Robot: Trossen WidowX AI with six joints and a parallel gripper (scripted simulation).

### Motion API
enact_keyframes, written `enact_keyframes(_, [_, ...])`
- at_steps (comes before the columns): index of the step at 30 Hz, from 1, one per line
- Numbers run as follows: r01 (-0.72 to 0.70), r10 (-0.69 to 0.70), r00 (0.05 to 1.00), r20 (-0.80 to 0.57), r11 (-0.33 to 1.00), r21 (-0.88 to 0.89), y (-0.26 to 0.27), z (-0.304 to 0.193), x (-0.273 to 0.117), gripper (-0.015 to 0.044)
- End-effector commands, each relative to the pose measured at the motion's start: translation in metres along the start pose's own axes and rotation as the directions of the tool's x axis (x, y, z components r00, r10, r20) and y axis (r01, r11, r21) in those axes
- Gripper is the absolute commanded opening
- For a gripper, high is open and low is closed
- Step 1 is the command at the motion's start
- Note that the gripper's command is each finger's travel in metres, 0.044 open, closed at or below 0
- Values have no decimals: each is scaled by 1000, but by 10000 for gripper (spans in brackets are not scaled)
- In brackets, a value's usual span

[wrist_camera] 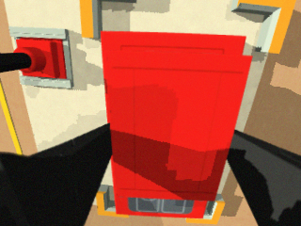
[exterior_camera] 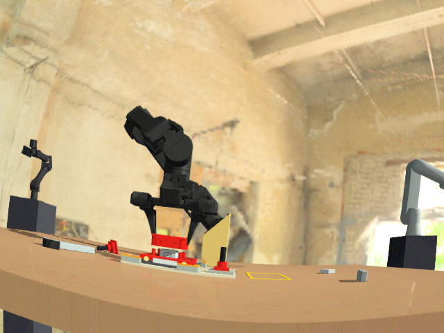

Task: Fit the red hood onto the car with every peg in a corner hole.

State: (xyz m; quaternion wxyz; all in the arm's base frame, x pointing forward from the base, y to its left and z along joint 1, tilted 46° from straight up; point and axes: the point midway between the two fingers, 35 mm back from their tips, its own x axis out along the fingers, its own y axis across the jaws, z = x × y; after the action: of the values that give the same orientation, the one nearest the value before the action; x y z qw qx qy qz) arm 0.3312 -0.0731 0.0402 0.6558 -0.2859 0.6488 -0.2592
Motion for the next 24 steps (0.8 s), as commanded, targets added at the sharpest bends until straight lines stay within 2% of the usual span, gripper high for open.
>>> enact_keyframes(1, [4,-4,1000,3,1000,-2,0,1,1,0])
enact_keyframes(24, [4,-4,1000,3,1000,-2,0,1,10,0])
